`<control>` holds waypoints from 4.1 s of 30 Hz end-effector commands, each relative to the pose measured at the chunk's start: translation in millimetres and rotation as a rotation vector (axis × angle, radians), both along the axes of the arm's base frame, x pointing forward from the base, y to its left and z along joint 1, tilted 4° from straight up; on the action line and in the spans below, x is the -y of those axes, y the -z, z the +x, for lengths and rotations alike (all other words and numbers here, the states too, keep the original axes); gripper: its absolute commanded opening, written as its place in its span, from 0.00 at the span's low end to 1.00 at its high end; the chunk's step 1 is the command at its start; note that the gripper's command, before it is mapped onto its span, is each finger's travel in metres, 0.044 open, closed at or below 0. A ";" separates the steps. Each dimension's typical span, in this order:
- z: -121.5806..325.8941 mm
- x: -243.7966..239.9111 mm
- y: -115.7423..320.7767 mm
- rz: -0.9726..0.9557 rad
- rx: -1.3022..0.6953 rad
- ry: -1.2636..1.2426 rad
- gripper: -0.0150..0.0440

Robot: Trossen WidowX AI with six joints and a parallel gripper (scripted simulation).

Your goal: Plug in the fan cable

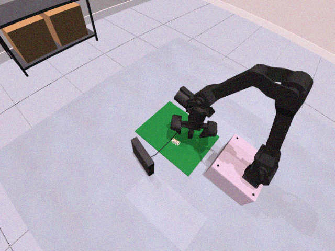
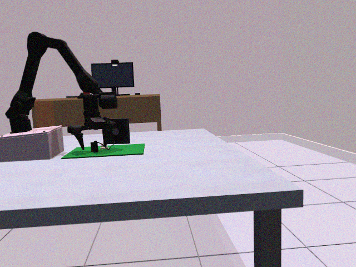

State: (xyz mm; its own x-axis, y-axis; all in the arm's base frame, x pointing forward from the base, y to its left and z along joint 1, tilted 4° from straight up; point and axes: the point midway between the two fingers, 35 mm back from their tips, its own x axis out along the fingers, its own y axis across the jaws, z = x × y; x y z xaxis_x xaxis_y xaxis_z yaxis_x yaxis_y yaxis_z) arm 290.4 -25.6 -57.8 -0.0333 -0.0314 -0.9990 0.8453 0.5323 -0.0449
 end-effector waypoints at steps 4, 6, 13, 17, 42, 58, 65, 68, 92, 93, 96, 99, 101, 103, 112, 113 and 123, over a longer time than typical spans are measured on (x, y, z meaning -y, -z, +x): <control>-0.9 0.0 1.6 0.000 -0.002 0.000 0.96; -0.9 0.0 1.6 0.000 -0.002 0.000 0.87; -0.9 0.0 1.6 0.000 -0.002 0.000 0.56; -0.9 0.0 1.6 0.000 -0.002 0.000 0.38; 6.2 -9.6 -47.1 -0.013 0.003 0.258 0.25; 15.6 -26.6 -46.2 -0.032 0.022 0.815 0.25; 19.4 -34.3 -45.8 -0.040 0.030 1.059 0.25; 20.9 -37.7 -45.6 -0.043 0.033 1.164 0.25; 31.5 -64.6 -43.0 -0.070 0.058 1.968 0.25; 31.6 -65.0 -42.8 -0.070 0.059 1.979 0.25; 31.7 -65.1 -42.7 -0.071 0.059 1.983 0.25; 31.7 -65.1 -42.7 -0.071 0.059 1.983 0.25; 32.9 -65.5 -43.1 -0.071 0.059 1.985 0.25; 36.4 -66.7 -44.1 -0.070 0.059 1.991 0.25; 38.3 -67.3 -44.3 -0.070 0.059 1.991 0.25; 39.4 -67.4 -44.2 -0.070 0.059 1.989 0.25; 39.3 -67.1 -31.6 -0.070 0.059 1.987 0.25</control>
State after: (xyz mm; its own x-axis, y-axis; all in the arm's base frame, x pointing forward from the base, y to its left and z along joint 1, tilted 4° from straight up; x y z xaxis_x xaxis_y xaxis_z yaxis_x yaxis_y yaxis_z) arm 330.6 41.0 -15.6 -0.0319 -0.0354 -0.9989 0.1436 -0.9892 0.0305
